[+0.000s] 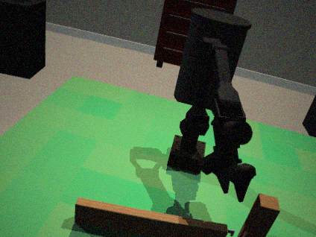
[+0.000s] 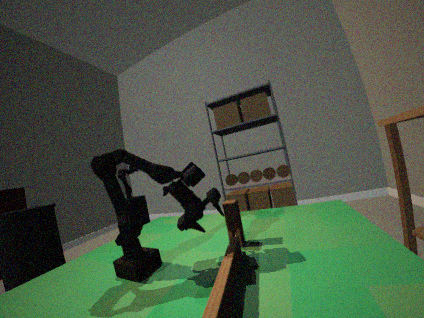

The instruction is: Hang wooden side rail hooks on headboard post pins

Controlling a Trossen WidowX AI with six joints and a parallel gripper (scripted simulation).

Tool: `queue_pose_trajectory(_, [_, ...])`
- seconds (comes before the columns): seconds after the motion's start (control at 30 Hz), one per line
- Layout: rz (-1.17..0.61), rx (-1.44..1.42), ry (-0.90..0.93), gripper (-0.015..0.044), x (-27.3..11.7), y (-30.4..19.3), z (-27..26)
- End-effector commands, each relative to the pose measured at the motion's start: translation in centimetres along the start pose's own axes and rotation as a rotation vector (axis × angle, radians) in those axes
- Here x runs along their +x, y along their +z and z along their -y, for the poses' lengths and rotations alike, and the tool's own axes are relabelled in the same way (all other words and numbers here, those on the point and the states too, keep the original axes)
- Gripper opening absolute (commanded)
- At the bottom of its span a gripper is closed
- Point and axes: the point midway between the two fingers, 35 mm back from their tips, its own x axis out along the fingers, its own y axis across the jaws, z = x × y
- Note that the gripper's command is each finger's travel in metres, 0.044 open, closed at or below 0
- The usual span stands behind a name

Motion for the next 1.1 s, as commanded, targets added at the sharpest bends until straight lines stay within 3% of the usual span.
queue_pose_trajectory(0.0, [-0.117, -0.729, 0.113, 0.0440, 0.2, 1.4, -0.4])
queue_pose_trajectory(0.5, [-0.123, -1.453, 0.331, 0.0440, -0.4, 1.9, -1.0])
queue_pose_trajectory(1.07, [0.050, -2.172, 0.583, 0.0440, -1.5, 2.5, -1.4])
